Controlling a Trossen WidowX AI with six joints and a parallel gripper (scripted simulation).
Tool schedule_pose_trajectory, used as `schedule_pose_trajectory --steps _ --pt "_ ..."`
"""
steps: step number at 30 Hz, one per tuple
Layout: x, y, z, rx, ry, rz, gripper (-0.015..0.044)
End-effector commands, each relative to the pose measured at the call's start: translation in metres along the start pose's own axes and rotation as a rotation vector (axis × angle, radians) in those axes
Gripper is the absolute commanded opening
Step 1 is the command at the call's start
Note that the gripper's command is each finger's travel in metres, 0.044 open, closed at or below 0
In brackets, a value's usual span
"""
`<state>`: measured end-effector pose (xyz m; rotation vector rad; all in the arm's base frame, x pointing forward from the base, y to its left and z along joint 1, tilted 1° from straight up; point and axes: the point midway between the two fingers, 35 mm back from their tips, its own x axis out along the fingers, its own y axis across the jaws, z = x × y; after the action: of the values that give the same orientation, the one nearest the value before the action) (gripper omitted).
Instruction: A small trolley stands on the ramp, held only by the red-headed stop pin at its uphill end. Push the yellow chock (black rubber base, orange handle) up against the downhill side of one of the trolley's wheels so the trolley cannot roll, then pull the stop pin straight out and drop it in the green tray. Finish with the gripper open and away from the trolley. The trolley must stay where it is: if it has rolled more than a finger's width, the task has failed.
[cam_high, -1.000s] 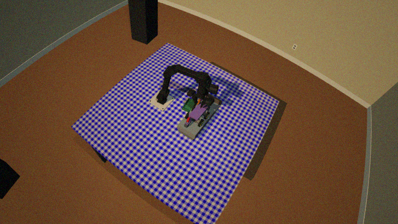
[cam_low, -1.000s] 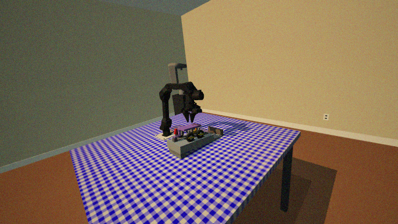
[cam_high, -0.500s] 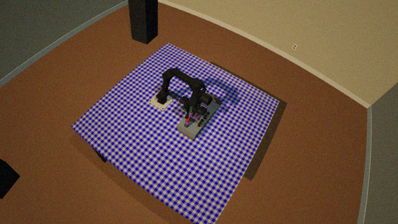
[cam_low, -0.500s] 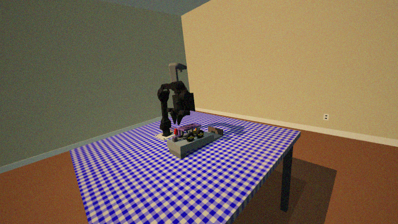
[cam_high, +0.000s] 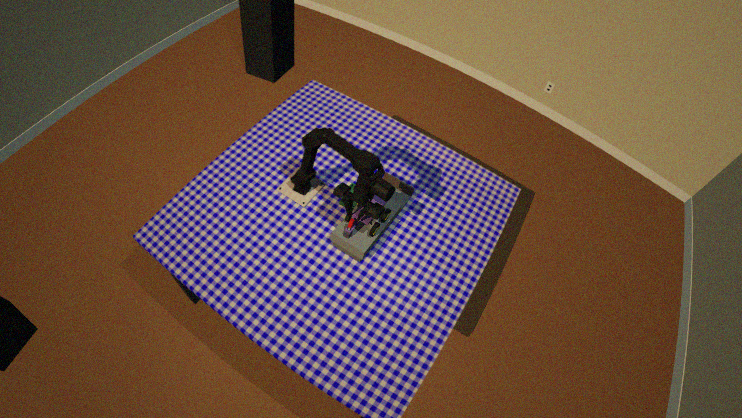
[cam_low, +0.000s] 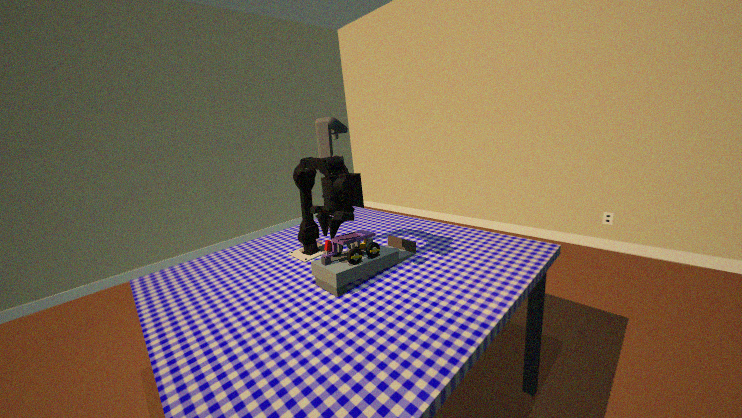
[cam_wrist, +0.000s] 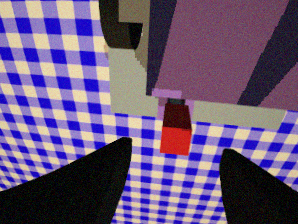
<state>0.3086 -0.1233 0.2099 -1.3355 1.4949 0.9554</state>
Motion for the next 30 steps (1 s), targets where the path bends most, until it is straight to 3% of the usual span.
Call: schedule_pose_trajectory --steps 1,30 --pt "0.005 0.0 -0.001 -0.004 0.002 0.001 0.019" --pt "0.044 0.0 -0.001 -0.004 0.003 0.002 0.019"
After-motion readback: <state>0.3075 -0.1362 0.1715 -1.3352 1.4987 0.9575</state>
